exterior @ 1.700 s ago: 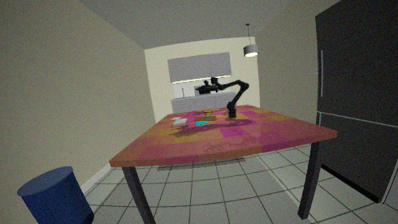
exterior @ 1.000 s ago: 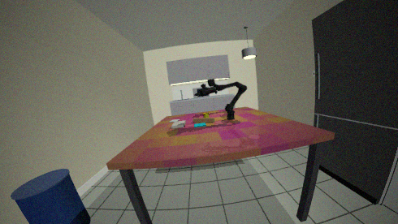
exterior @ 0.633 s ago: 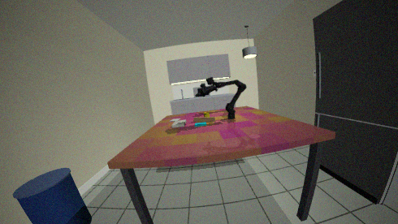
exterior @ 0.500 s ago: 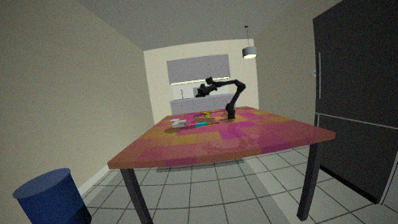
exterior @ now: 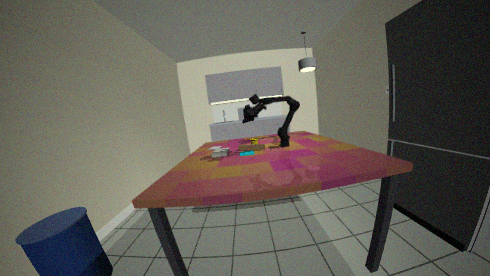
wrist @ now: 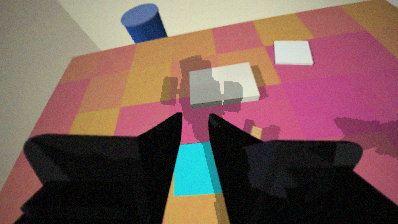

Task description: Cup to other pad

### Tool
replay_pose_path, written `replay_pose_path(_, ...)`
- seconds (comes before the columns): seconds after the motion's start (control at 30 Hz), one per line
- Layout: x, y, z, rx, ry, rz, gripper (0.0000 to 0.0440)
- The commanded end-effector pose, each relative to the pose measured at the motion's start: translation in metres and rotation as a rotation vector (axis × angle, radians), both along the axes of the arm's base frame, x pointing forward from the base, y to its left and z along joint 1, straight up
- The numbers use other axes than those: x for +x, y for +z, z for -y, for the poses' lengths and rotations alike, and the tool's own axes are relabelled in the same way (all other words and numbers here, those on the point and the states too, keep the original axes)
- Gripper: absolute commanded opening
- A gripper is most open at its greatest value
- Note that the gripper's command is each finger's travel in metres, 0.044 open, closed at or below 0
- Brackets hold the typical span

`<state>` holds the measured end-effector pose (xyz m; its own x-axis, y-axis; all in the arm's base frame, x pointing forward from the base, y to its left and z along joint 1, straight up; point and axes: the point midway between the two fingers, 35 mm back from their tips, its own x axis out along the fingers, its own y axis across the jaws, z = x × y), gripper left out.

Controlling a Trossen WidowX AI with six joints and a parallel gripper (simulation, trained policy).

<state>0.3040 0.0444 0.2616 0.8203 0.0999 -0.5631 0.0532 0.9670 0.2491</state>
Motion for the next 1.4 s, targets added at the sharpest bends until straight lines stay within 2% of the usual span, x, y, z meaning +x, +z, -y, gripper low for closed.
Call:
replay_pose_path(0.0, -0.002, -0.007, -0.002, 0.004, -0.001, -0.075, 0.0101)
replay_pose_path(0.43, -0.013, -0.023, 0.001, -0.029, -0.018, -0.286, 0.0133)
replay_pose_path(1.37, -0.038, -0.052, 0.025, -0.146, -0.024, -0.718, 0.0125)
